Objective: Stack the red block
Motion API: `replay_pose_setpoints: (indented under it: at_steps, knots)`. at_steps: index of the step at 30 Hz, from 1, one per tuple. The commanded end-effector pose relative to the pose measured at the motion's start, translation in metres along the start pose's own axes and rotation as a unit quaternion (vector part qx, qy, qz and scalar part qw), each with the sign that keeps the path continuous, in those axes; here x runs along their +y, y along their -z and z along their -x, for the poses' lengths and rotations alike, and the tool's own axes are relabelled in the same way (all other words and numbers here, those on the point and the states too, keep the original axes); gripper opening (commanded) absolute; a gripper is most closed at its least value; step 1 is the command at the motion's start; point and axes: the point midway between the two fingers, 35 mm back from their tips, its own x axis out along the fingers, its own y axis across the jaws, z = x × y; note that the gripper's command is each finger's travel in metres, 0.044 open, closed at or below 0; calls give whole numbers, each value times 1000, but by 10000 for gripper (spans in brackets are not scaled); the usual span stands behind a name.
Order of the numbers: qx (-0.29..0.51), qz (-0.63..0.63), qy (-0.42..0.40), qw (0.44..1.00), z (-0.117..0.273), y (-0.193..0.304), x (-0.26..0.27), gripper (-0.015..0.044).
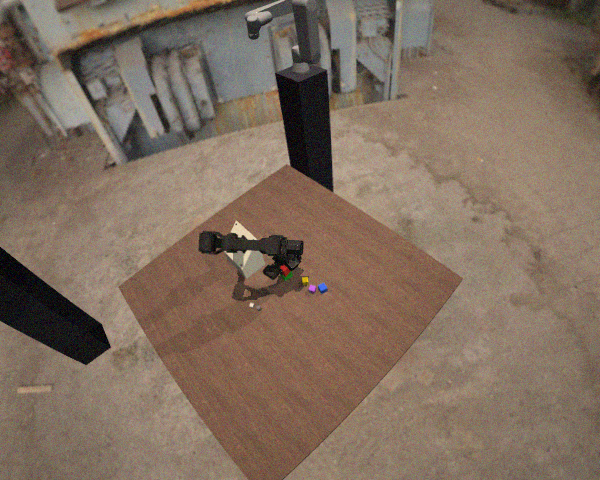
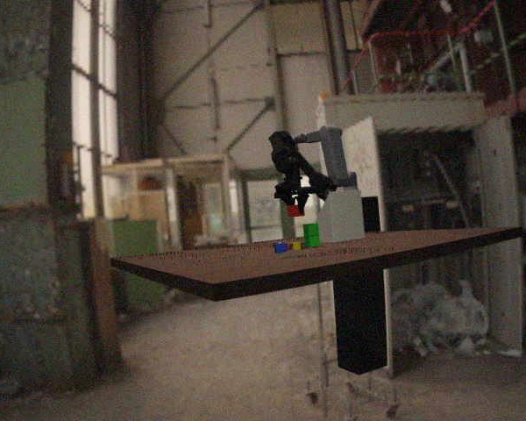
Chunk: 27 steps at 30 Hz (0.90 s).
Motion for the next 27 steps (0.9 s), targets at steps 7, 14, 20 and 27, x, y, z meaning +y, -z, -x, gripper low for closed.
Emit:
replay_pose_setpoints:
  at_steps: [7, 14, 20, 27]
  knots:
    - [4, -1, 6, 1000, -4, 37, 38, 0]
    - [4, -1, 6, 1000, -5, 37, 38, 0]
    - [4, -1, 6, 1000, -27, 37, 37, 0]
    - [4, -1, 6, 1000, -33, 37, 37, 0]
